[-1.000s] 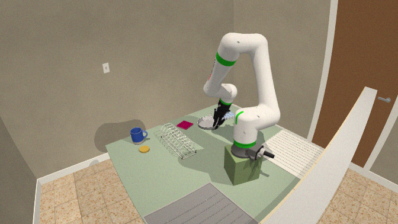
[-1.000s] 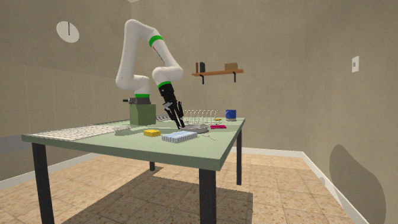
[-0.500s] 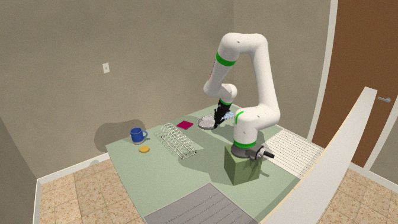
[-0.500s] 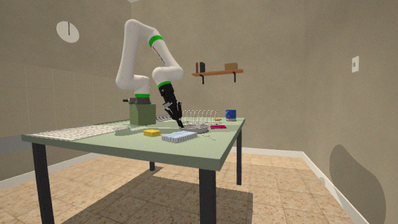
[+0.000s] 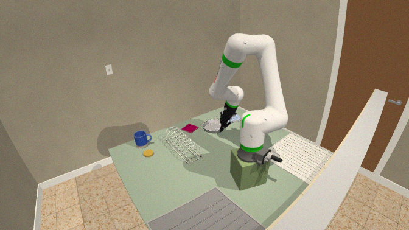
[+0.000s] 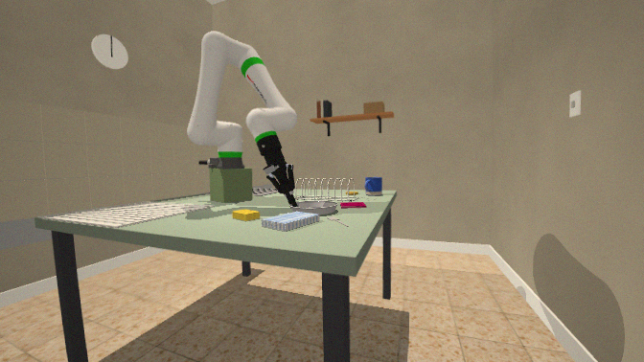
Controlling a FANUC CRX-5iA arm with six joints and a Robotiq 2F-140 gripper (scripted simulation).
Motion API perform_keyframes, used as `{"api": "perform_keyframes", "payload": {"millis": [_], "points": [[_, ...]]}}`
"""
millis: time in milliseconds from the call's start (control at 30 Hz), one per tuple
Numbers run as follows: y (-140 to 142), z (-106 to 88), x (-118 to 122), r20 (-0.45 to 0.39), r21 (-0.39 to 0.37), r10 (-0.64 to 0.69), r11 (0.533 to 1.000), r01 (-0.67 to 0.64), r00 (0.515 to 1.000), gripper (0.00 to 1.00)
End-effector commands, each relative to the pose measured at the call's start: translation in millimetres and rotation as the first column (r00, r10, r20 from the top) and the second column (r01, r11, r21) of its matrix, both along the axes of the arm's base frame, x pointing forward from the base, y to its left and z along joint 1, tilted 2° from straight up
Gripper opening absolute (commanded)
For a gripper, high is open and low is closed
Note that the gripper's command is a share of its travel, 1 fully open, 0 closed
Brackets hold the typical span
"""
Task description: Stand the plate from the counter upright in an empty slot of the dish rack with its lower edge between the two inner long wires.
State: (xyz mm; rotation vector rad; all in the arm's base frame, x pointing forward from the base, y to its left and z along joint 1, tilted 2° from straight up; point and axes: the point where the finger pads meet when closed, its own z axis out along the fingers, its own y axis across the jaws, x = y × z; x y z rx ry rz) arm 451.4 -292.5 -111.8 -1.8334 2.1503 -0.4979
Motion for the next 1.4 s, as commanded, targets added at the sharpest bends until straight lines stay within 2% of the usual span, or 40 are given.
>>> {"api": "perform_keyframes", "payload": {"millis": [0,1367], "points": [[-0.4,0.7,0.5,0.001,-0.001,0.0,1.0,0.0,1.0,0.1],[-0.4,0.7,0.5,0.001,-0.001,0.0,1.0,0.0,1.0,0.1]]}}
